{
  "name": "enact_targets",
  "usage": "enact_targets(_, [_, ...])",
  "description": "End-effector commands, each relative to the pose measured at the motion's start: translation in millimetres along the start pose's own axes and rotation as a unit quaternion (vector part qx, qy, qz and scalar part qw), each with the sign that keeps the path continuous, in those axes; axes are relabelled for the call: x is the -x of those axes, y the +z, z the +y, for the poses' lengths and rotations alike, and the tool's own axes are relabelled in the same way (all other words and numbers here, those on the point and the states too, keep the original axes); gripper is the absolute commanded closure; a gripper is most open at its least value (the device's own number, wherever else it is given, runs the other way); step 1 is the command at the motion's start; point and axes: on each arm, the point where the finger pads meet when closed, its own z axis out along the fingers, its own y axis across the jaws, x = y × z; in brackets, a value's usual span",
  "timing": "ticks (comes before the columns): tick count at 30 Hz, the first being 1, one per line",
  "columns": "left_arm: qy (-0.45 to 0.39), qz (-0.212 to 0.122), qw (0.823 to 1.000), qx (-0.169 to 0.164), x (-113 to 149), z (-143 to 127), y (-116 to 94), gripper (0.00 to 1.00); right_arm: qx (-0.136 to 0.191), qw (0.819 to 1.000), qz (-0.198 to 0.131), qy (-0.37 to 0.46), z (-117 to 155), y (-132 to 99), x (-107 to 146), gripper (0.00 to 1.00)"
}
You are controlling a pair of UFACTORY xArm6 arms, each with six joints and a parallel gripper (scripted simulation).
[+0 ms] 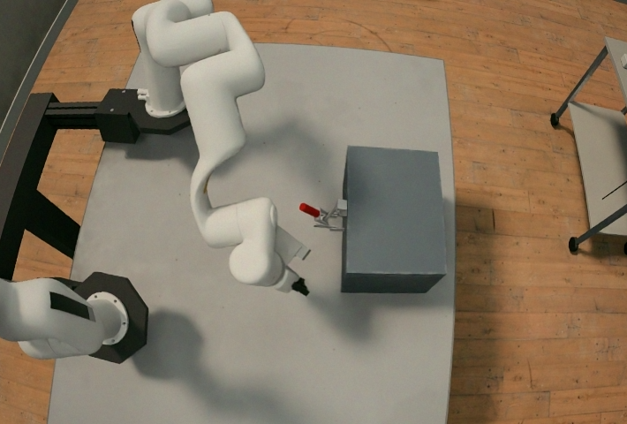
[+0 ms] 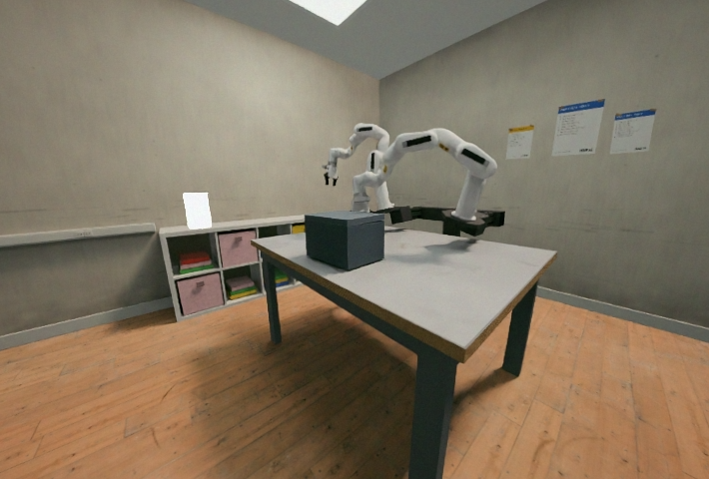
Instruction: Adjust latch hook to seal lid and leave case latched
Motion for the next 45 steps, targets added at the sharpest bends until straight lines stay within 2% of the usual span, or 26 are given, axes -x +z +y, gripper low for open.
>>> enact_targets(1, [-0.001, -0.001, 1.0, 0.002, 0, 2, -2, 0.0, 0.023, 0.999, -0.013, 0.037, 53, -22, 10, 0.0])
enact_targets(10, [-0.001, -0.001, 1.0, 0.002, 0, 2, -2, 0.0, 0.047, 0.995, -0.028, 0.081, 96, -43, 28, 0.0])
enact_targets(17, [-0.001, -0.001, 1.0, 0.002, 0, 2, -2, 0.0, 0.058, 0.992, -0.036, 0.102, 115, -53, 39, 0.0])
enact_targets(37, [0.0, -0.002, 1.0, 0.002, 0, 2, -3, 0.0, 0.063, 0.991, -0.039, 0.111, 122, -57, 43, 0.0])
enact_targets(45, [0.017, -0.011, 1.0, 0.005, -6, 9, -17, 0.0, 0.063, 0.991, -0.039, 0.111, 122, -57, 43, 0.0])
